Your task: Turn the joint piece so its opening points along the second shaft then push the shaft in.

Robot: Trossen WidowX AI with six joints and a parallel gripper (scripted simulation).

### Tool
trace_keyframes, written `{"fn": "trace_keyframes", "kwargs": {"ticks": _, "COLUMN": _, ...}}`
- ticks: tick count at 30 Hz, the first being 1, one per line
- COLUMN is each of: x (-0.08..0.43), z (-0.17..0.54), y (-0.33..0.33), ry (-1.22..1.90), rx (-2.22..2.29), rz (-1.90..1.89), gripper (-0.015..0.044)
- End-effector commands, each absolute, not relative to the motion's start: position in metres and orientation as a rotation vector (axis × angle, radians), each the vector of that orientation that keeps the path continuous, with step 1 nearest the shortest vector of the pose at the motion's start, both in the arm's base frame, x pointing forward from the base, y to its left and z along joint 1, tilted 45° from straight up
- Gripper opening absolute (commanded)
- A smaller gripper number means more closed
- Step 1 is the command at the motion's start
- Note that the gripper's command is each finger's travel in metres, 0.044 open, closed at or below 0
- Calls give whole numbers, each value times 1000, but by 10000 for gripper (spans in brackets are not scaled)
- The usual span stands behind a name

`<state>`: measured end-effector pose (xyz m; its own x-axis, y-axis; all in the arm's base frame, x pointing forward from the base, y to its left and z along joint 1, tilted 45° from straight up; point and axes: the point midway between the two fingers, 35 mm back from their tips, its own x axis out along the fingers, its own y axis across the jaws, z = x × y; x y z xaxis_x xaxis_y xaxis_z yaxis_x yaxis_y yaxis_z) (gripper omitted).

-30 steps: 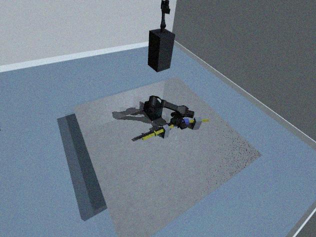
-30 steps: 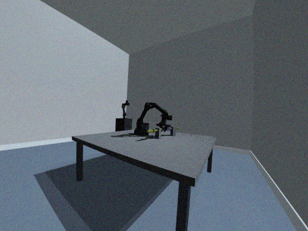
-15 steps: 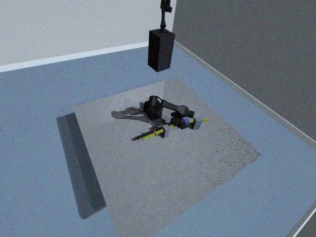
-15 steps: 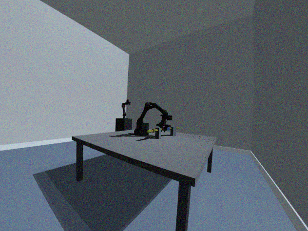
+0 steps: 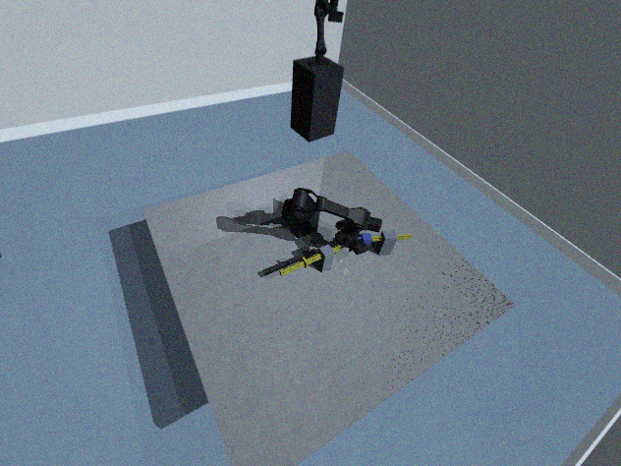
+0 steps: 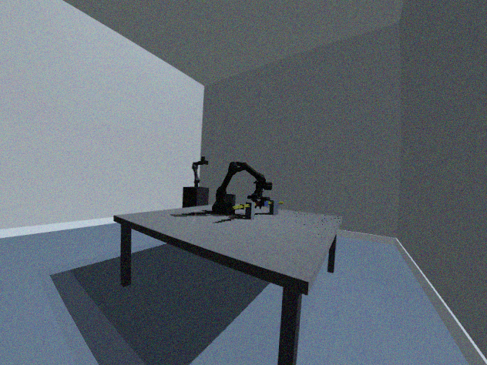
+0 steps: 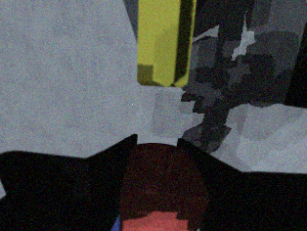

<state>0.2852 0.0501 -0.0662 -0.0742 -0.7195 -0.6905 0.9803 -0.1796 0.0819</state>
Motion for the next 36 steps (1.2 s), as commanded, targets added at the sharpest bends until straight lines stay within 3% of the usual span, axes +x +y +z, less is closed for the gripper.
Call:
{"fn": "trace_keyframes", "kwargs": {"ticks": 1, "x": 285, "z": -66, "y": 50, "ry": 485, "rx": 719, "rz": -1624, "gripper": 0}}
{"fn": "trace_keyframes", "kwargs": {"ticks": 24, "x": 288, "z": -67, "y": 49, "ry": 546, "rx": 709, "rz": -1596, "gripper": 0}}
{"fn": "trace_keyframes", "kwargs": {"ticks": 29, "x": 288, "z": -67, "y": 49, "ry": 546, "rx": 709, "rz": -1596, "gripper": 131}}
{"fn": "trace_keyframes", "kwargs": {"ticks": 32, "x": 288, "z": -67, "y": 49, "ry": 546, "rx": 709, "rz": -1596, "gripper": 147}}
{"fn": "trace_keyframes", "kwargs": {"ticks": 36, "x": 288, "z": -67, "y": 49, "ry": 546, "rx": 709, "rz": -1596, "gripper": 252}}
